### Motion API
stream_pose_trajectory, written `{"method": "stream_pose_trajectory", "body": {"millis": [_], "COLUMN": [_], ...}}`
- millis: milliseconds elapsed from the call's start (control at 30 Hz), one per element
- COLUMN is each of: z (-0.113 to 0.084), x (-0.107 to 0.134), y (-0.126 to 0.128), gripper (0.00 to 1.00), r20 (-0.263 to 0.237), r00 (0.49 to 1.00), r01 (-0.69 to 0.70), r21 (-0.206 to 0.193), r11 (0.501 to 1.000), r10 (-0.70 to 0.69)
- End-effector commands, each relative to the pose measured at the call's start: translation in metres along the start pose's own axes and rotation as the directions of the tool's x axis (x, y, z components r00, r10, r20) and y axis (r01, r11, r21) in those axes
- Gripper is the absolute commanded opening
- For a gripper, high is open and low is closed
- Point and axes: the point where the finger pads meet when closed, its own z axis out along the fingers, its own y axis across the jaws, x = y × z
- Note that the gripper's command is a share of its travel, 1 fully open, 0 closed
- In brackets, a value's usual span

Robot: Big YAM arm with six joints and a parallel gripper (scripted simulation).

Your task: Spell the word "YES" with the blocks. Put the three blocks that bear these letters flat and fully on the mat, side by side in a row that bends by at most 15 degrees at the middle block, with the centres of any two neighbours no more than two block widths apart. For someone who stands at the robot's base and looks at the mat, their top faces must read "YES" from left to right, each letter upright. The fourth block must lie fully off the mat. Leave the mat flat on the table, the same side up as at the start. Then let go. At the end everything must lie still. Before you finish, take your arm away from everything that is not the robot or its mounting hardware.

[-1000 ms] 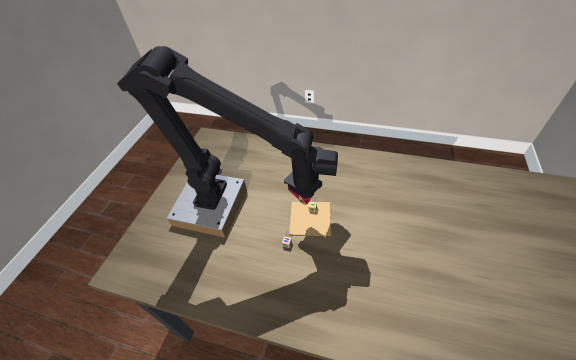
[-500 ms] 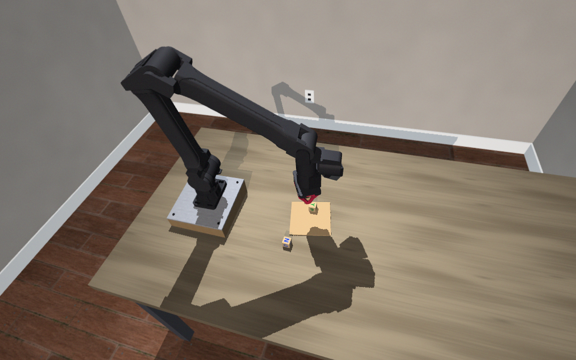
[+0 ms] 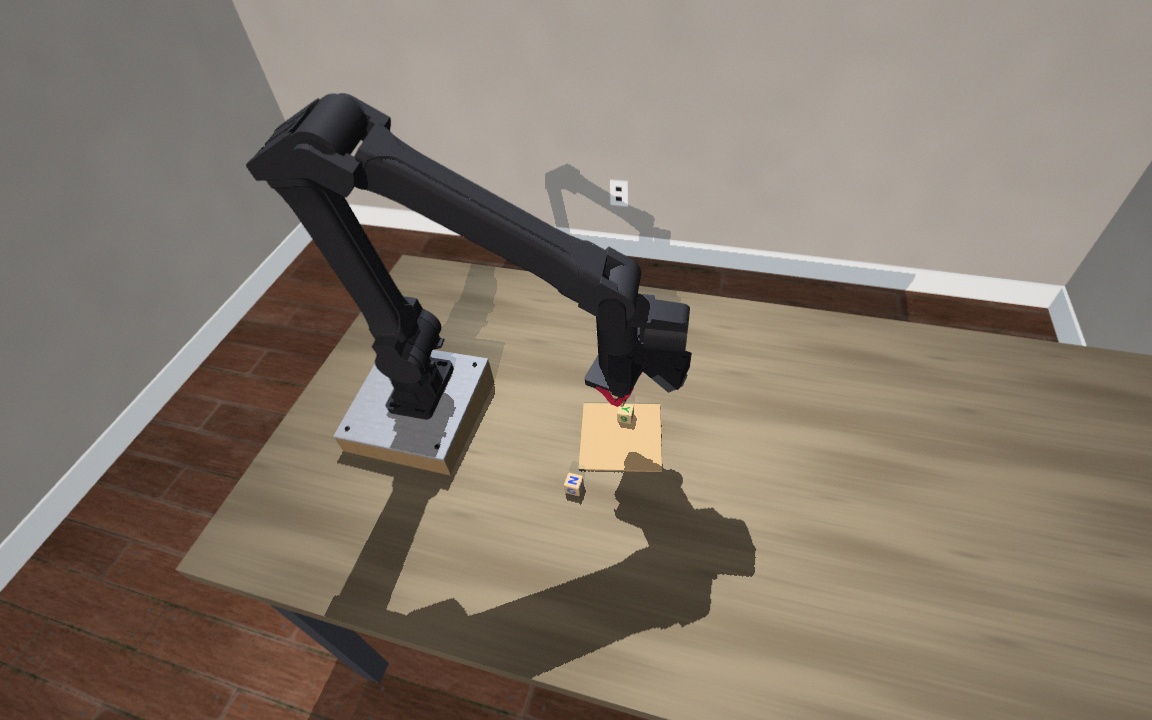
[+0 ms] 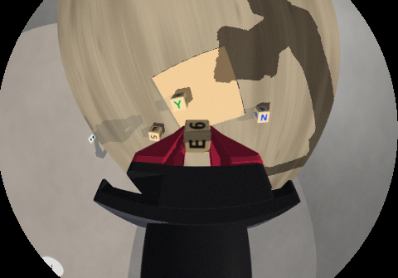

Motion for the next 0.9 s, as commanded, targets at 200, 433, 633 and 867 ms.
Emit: {"method": "stream_pose_trajectory", "body": {"millis": [200, 433, 633, 867], "z": [-0.015, -0.0167, -0.0167, -0.0167], "x": [-0.021, -0.0247, -0.0251, -0.0251], "y": [0.0076, 0.009, 0.0092, 0.0091], "gripper": [0.21, 0.21, 0.21, 0.21], "r20": [0.03, 0.032, 0.047, 0.064], "r00": [0.871, 0.65, 0.412, 0.244], "r01": [-0.49, -0.759, -0.909, -0.965], "r21": [-0.018, -0.03, -0.048, -0.08], "r11": [0.872, 0.651, 0.414, 0.249], "r10": [0.49, 0.759, 0.91, 0.968]}}
